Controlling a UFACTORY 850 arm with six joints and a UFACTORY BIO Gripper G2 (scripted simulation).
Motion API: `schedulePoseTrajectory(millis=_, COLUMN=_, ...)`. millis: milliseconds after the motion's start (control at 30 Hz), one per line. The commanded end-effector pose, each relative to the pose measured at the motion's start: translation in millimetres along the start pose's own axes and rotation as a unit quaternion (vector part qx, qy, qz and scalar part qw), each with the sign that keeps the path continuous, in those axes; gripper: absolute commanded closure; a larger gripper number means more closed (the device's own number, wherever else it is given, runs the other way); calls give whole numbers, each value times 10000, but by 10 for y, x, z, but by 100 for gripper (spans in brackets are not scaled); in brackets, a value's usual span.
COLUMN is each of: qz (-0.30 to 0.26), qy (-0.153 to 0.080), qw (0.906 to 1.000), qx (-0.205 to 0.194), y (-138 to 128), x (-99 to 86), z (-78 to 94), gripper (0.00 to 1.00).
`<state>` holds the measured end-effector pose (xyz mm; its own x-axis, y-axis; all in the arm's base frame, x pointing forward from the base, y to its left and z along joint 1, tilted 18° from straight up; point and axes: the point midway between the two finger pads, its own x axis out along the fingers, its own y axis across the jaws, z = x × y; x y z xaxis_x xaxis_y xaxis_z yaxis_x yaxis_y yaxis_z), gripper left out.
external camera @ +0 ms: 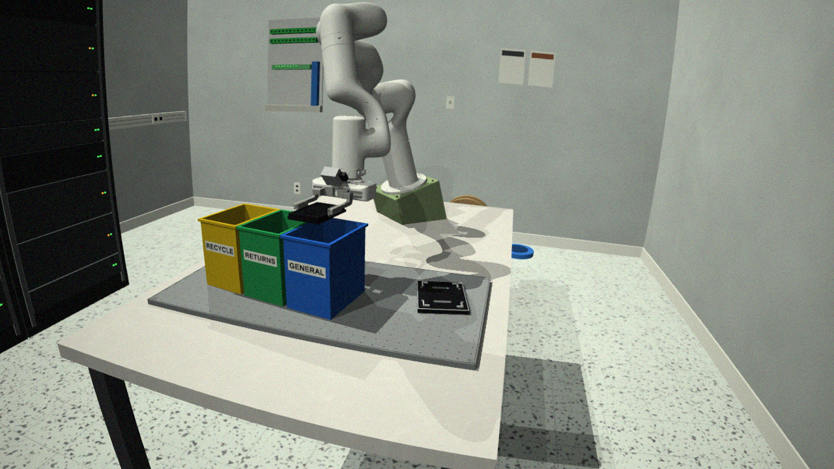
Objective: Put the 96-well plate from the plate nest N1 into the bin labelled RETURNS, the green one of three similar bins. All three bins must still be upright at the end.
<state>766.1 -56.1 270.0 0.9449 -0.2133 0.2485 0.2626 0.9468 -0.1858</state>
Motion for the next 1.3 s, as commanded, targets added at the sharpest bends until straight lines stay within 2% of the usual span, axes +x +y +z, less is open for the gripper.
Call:
schedulePoseTrajectory(millis=0, qz=0, qy=-6, qw=10000, qx=6, y=-132, x=56, z=8, gripper=100)
schedulePoseTrajectory(millis=833, qz=0, qy=-6, qw=10000, qx=5, y=-856, x=311, z=-10, gripper=100)
schedulePoseTrajectory(millis=1267, qz=0, qy=-6, qw=10000, qx=5, y=-905, x=329, z=-11, gripper=100)
